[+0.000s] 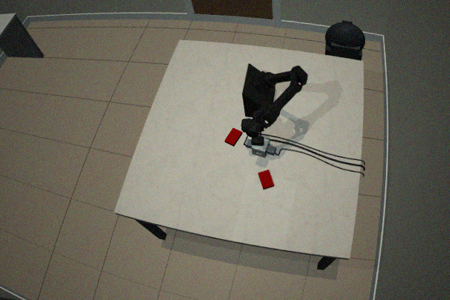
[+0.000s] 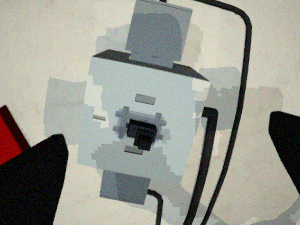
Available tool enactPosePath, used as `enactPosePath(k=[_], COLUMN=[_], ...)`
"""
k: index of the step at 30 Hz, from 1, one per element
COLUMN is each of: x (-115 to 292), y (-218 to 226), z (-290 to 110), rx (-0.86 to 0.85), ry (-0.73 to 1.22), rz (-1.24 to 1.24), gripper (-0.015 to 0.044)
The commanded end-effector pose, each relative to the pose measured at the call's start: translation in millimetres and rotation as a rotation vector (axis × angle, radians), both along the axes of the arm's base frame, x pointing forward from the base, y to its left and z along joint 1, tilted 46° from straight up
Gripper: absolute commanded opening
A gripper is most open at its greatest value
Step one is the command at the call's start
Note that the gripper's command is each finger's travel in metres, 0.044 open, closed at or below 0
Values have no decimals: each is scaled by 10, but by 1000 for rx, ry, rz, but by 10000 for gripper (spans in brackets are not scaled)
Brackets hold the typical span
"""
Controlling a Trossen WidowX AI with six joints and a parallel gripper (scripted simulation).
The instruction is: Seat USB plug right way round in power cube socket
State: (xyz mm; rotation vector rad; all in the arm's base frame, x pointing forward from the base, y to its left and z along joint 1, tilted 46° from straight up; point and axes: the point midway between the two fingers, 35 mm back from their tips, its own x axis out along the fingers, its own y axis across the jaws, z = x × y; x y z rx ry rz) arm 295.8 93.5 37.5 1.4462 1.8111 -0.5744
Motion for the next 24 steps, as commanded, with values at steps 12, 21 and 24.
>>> enactPosePath(k=[12, 21, 24], x=[88, 79, 76], y=[71, 124, 147], z=[100, 47, 26], rx=[67, 67, 67], ry=[278, 278, 278], rz=[-272, -272, -272], gripper=[440, 440, 440])
